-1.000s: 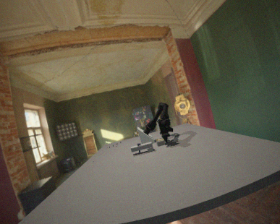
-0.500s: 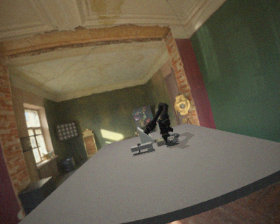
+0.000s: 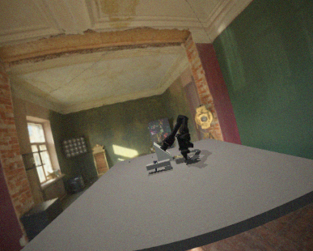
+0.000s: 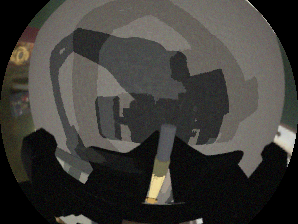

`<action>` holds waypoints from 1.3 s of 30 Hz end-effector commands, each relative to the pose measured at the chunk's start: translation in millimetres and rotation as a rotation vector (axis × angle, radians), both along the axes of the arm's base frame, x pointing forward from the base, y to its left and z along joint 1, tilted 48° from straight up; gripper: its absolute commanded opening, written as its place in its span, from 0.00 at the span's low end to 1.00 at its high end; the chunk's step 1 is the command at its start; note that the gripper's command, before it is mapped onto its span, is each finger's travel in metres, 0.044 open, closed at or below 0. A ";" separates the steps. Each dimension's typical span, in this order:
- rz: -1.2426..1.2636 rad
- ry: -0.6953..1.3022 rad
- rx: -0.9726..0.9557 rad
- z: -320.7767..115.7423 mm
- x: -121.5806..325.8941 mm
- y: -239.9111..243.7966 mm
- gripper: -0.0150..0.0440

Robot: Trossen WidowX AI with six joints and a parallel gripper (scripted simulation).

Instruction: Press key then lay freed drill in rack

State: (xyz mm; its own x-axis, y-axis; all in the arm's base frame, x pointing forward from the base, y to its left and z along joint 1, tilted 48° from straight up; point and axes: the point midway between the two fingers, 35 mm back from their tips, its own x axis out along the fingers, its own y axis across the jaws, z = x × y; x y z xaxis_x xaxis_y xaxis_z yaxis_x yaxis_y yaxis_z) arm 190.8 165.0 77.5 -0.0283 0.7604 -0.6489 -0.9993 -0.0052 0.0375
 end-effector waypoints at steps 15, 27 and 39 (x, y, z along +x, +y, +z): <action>0.000 0.000 0.000 0.0 0.0 0.0 0.57; 0.001 0.001 -0.002 1.0 0.2 -1.2 1.00; 0.009 0.008 -0.021 31.1 1.0 -37.4 1.00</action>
State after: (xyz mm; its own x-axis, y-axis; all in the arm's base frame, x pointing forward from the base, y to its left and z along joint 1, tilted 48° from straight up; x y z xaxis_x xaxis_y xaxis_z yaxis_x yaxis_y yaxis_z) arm 190.4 137.7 98.0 -0.0426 0.7460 -0.6646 -0.9986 -0.0111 0.0515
